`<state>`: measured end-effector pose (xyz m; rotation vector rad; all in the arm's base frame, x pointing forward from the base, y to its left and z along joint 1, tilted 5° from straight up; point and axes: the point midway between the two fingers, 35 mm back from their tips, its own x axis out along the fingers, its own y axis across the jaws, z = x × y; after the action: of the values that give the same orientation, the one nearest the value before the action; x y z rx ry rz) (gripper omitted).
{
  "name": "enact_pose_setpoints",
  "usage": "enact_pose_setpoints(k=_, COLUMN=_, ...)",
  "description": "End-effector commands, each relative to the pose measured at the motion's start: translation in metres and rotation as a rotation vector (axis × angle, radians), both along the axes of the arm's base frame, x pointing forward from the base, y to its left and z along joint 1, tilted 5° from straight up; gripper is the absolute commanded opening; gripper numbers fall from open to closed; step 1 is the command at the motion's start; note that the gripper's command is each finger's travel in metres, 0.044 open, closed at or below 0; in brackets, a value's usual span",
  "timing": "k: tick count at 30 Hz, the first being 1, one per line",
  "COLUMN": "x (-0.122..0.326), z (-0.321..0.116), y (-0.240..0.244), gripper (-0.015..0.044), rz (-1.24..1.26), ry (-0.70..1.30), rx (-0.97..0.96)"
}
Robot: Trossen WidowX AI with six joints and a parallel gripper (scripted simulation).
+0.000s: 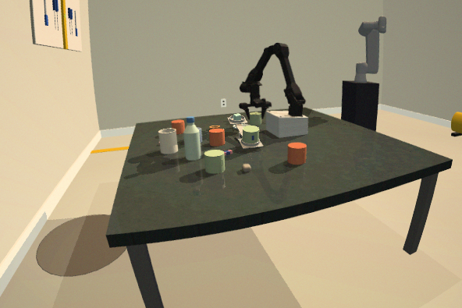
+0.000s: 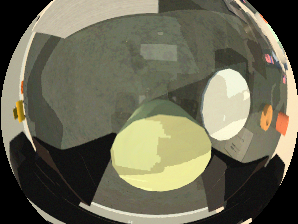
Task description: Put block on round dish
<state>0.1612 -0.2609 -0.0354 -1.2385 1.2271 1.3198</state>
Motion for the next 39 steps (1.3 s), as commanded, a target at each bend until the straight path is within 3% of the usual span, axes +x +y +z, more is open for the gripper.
enact_pose_setpoints(k=1, x=0.005, z=0.037, y=-0.003, gripper=0.044, rz=0.002, ry=-0.009, rx=-0.016)
enact_pose_setpoints(k=7, x=0.005, z=0.049, y=-0.002, gripper=0.044, rz=0.003, ry=-0.008, rx=-0.016)
enact_pose_setpoints(k=14, x=0.038, z=0.064, y=-0.005, gripper=0.026, rz=-0.022, ry=-0.062, rx=-0.109)
enact_pose_setpoints(k=39, x=0.085, z=0.072, y=0.045, gripper=0.026, rz=-0.836, ry=-0.103, rx=-0.1)
